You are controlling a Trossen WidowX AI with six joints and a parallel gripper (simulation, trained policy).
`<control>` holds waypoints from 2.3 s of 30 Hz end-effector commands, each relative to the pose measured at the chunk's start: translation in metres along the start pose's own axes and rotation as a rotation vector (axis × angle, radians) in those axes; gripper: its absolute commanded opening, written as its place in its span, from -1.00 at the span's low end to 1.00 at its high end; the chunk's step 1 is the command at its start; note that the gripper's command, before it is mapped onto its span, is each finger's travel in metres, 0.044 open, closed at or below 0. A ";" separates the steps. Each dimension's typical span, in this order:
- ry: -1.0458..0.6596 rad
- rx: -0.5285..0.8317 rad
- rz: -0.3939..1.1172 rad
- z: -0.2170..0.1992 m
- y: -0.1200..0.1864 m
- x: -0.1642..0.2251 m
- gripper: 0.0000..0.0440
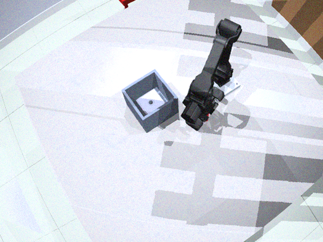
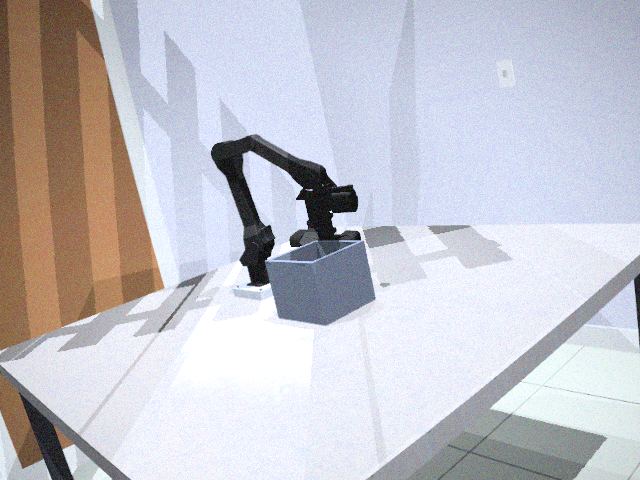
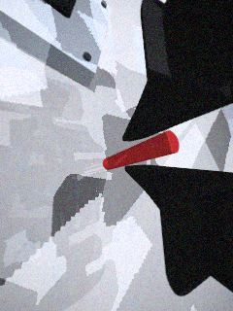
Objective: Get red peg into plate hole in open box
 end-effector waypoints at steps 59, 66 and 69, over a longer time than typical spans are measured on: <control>0.025 -0.400 -0.169 -0.004 0.175 -0.079 -1.00; 0.000 -0.370 -0.173 0.003 0.175 -0.100 -1.00; -0.007 -0.359 -0.171 0.007 0.173 -0.109 -1.00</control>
Point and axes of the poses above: the point midway between the two fingers, 35 mm back from their tips, its own y axis back along the fingers, its own z axis across the jaws, x = y × z, the point moved 10 cm from there along y, back along the fingers
